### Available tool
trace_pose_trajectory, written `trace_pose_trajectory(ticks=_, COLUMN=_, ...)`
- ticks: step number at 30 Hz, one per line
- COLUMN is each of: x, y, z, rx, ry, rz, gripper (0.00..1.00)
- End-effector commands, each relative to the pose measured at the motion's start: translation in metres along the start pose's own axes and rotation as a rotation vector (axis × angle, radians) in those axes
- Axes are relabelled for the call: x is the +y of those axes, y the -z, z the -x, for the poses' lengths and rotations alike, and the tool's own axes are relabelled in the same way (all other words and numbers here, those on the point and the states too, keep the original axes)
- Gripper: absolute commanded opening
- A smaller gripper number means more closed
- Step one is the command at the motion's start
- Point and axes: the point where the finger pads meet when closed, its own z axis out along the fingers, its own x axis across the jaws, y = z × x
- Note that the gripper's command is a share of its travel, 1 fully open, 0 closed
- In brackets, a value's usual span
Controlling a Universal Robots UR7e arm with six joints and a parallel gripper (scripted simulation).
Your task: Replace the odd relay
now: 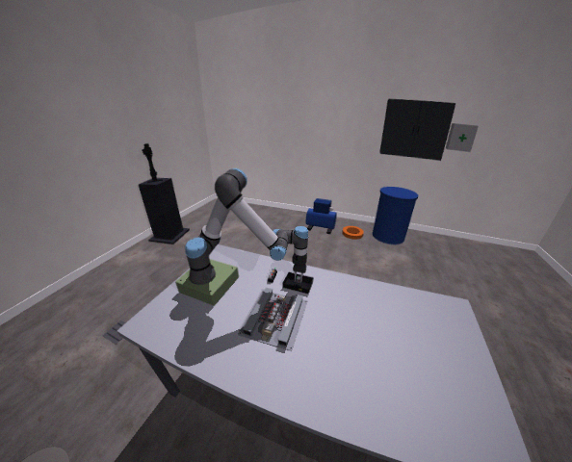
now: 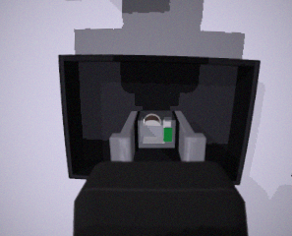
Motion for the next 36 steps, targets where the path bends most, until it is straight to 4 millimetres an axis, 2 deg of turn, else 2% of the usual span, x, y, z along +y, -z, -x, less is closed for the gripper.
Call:
trace_pose_trajectory(ticks=1, x=0.0001, y=0.0009, z=0.0004, rx=-0.001, ry=0.000, rz=0.000, gripper=0.00)
trace_pose_trajectory(ticks=36, x=0.0003, y=-0.0009, z=0.0004, rx=-0.001, ry=0.000, rz=0.000, gripper=0.00)
